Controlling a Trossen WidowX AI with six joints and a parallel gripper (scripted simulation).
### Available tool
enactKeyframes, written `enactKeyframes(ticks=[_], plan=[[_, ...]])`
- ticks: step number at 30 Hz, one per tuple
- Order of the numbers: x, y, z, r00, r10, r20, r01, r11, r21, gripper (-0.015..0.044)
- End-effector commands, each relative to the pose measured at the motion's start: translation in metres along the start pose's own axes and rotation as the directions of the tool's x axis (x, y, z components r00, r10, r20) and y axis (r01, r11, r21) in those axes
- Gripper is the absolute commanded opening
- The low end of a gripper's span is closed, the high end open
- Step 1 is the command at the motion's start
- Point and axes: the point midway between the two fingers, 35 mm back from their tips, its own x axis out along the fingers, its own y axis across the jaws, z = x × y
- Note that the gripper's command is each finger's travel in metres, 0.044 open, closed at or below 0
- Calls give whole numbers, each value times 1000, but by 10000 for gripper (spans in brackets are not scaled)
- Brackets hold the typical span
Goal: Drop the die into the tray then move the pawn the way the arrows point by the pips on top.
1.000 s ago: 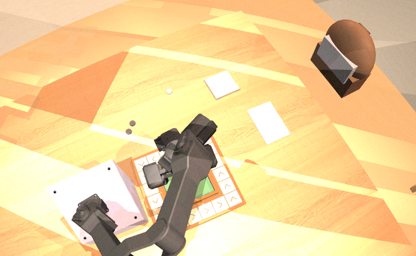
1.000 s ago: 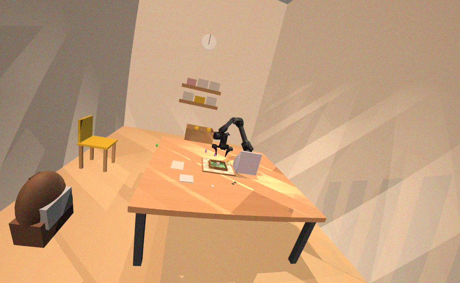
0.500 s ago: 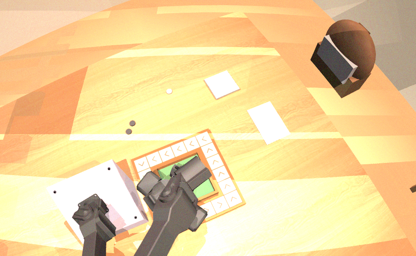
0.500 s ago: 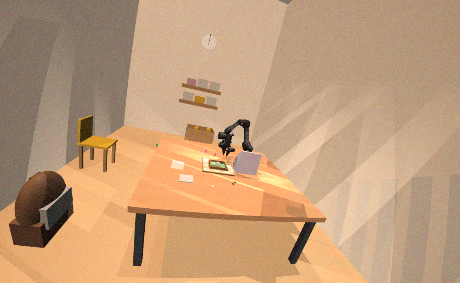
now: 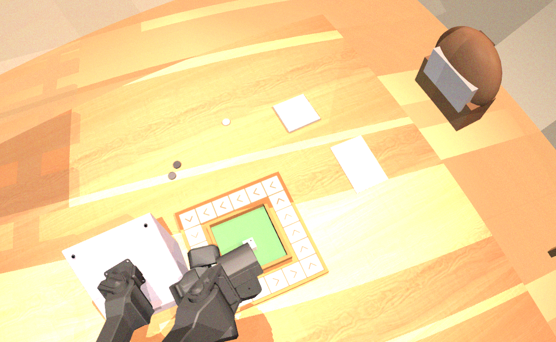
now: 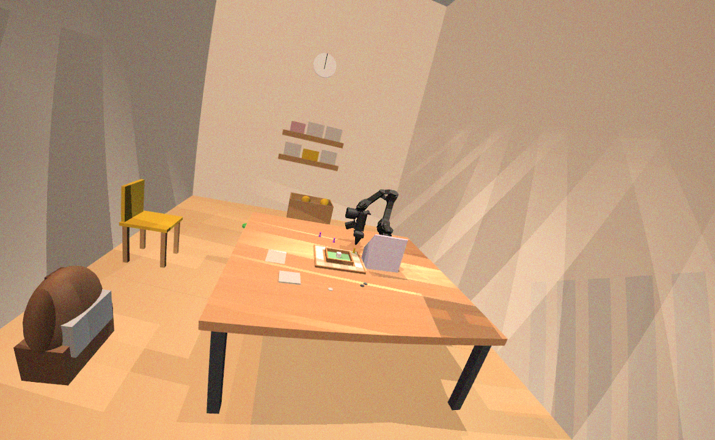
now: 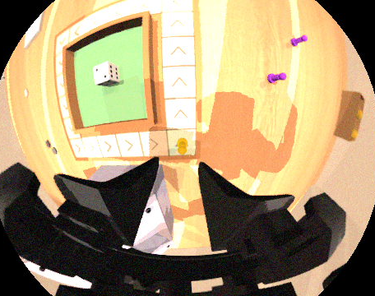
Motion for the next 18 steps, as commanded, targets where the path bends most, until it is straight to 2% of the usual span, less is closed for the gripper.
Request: enactKeyframes(ticks=[1, 18], plan=[[1, -3, -2, 1000, -6, 6, 6, 999, 37, 200], [28, -2, -1, 1000, -4, 5, 4, 999, 37, 200]])
